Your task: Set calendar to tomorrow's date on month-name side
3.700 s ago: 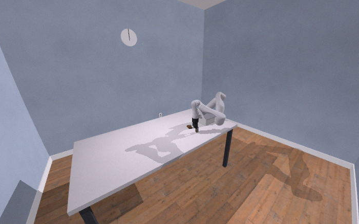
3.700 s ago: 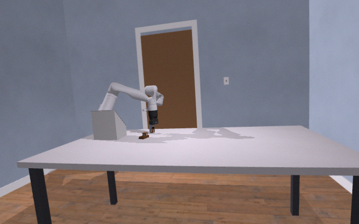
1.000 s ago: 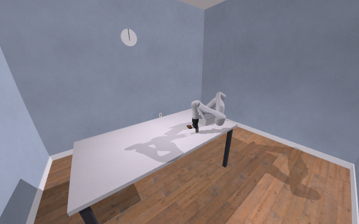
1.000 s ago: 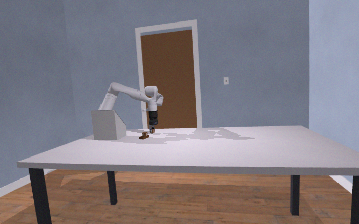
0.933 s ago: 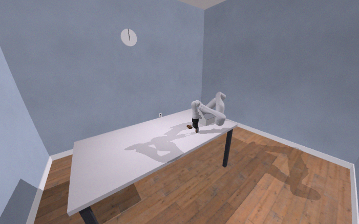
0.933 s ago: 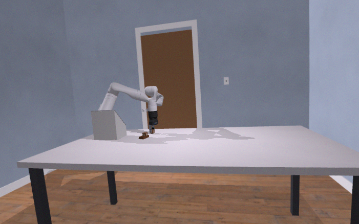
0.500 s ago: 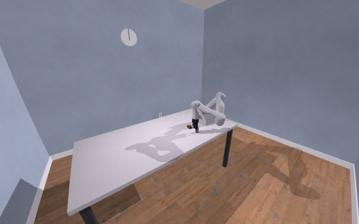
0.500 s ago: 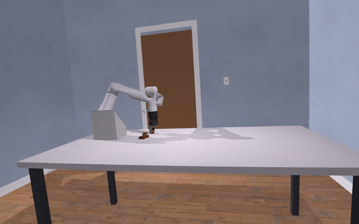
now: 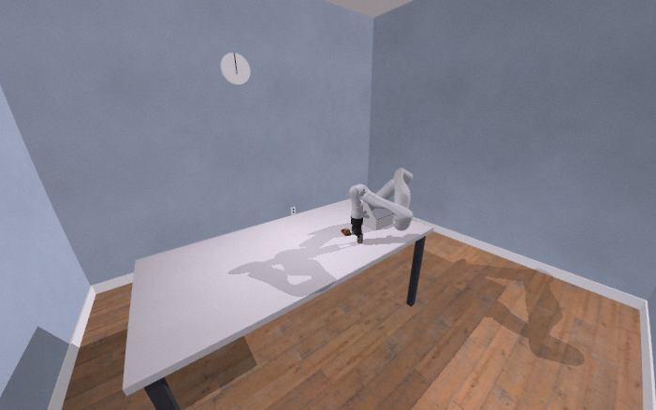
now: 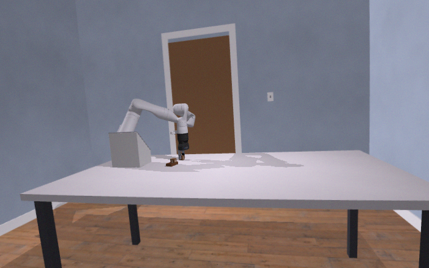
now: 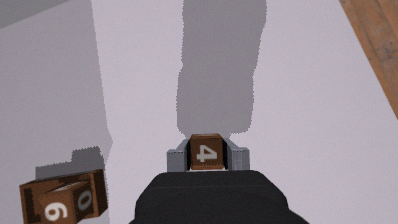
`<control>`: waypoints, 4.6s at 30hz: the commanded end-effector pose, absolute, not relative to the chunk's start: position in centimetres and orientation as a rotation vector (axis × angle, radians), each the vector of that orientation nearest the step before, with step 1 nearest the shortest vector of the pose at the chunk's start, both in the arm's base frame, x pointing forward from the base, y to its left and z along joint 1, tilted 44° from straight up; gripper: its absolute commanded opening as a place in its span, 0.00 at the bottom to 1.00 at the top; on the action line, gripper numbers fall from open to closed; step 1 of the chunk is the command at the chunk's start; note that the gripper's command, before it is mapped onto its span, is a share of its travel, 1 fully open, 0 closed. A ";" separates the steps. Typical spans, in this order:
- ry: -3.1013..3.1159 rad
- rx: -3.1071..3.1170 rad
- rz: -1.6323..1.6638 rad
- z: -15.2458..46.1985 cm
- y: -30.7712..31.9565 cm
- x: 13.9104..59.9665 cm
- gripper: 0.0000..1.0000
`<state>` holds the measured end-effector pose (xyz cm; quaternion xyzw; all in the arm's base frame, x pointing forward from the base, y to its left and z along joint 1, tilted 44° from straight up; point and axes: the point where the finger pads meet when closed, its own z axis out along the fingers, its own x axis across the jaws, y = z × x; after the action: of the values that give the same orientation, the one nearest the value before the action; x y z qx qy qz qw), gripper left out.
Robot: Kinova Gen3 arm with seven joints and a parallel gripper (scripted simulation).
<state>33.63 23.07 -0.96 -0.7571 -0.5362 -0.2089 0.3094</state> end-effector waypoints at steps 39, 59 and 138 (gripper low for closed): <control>-1.416 -2.001 -0.554 -0.9 23.0 33.7 0.57; -1.416 -2.001 -0.554 -0.9 23.0 33.7 0.57; -1.416 -2.001 -0.554 5.6 16.8 33.8 1.00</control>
<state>33.76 16.85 5.53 -0.7571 -0.5362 -0.2088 0.3094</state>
